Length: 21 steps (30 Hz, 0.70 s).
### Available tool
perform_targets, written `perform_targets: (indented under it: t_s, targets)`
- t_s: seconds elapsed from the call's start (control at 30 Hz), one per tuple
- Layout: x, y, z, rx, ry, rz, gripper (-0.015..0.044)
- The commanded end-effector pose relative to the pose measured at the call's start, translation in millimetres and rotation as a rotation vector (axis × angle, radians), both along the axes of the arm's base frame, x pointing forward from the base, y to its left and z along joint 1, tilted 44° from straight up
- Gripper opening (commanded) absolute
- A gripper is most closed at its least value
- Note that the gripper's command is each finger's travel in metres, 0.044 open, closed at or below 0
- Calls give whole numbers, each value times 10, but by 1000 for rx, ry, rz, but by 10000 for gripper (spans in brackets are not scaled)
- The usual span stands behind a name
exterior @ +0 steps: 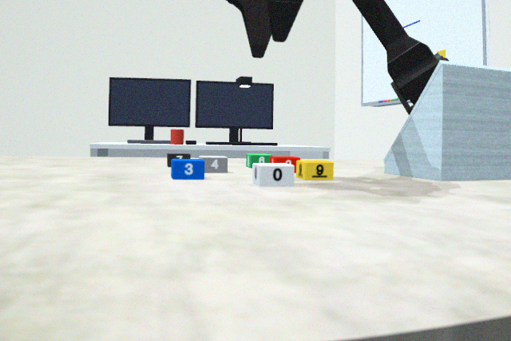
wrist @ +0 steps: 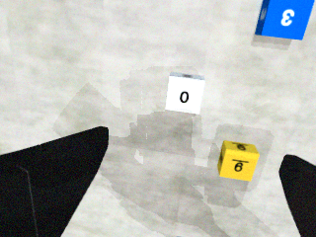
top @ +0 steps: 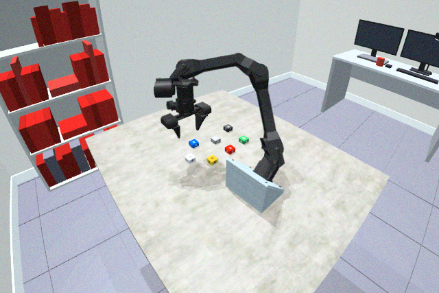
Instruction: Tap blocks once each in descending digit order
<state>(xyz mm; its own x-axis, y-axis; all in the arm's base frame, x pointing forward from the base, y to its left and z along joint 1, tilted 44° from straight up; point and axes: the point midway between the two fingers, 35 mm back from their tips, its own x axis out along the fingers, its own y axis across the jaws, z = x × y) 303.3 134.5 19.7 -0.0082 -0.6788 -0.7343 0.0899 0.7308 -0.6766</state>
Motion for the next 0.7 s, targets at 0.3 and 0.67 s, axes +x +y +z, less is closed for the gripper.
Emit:
perform_targets:
  t_s: [0.3, 0.67]
  targets:
    - [655, -583, 529, -9, 0, 3, 400]
    - [655, -583, 529, -9, 0, 3, 400]
